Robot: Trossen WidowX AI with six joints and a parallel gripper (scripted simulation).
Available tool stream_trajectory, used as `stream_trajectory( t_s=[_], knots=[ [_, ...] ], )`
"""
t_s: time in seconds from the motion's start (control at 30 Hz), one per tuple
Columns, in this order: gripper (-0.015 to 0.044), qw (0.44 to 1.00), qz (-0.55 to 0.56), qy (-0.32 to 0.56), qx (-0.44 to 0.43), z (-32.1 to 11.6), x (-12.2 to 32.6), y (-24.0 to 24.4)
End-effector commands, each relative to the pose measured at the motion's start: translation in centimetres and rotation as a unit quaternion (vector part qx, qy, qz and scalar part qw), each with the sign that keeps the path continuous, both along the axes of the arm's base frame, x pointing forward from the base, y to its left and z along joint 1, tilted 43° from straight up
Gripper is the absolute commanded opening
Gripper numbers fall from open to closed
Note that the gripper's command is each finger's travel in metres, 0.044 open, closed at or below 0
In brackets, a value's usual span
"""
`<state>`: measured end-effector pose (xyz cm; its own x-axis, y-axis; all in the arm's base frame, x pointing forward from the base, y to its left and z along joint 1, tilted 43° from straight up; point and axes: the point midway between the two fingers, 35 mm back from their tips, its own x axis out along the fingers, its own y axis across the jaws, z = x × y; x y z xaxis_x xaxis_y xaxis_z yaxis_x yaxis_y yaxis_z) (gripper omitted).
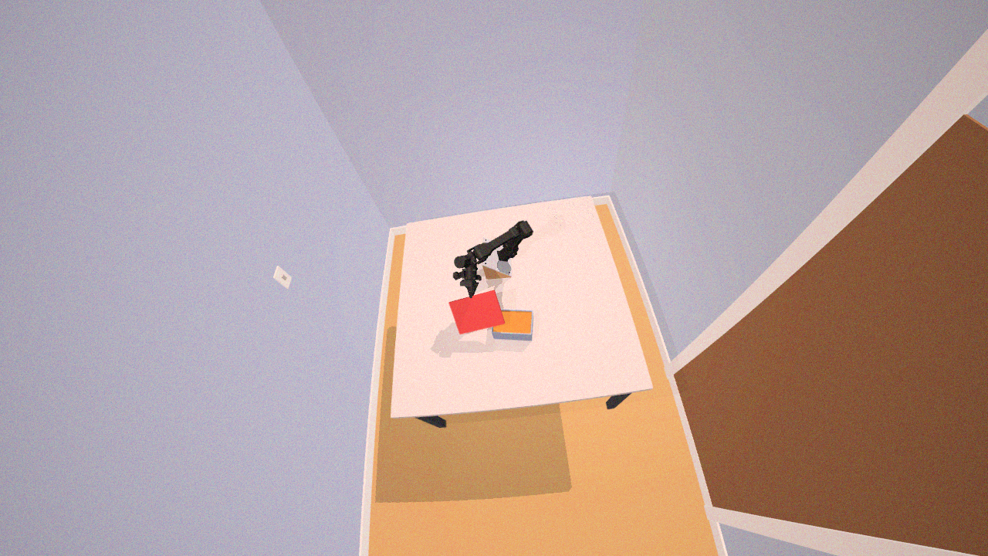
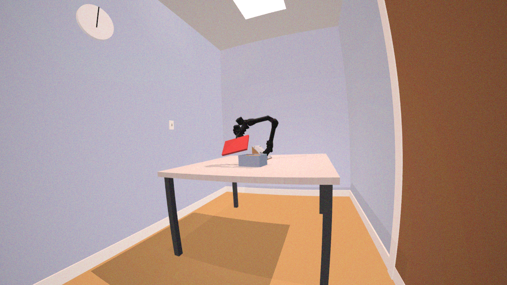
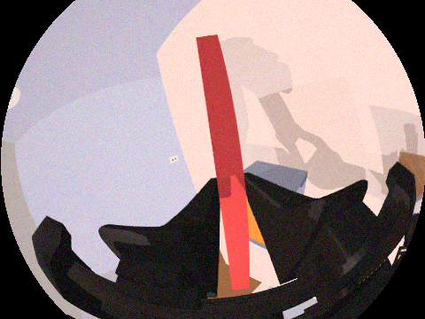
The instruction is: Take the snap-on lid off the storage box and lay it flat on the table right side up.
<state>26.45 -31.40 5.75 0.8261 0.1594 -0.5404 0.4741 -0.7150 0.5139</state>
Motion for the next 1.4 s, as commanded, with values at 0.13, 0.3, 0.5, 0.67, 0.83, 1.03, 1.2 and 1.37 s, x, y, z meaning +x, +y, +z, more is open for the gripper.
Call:
stream_trajectory(
  t_s=[0.13,0.3,0.5,0.67,0.83,1.03,1.2,1.37],
  knots=[
    [0.0000,1.000,-0.002,-0.006,-0.008,-0.5,-0.6,-1.6],
    [0.0000,1.000,-0.002,-0.006,-0.008,-1.2,-0.9,-2.3],
    [0.0000,1.000,-0.002,-0.006,-0.009,-2.0,-1.4,-3.1],
    [0.0000,1.000,-0.002,-0.006,-0.009,-2.6,-1.7,-3.8],
    [0.0000,1.000,-0.002,-0.006,-0.010,-3.2,-2.0,-4.5],
    [0.0000,1.000,-0.002,-0.006,-0.010,-4.0,-2.4,-5.3],
    [0.0000,1.000,-0.002,-0.006,-0.010,-4.6,-2.8,-6.0],
    [0.0000,1.000,-0.002,-0.006,-0.011,-5.3,-3.1,-6.6]
  ],
)
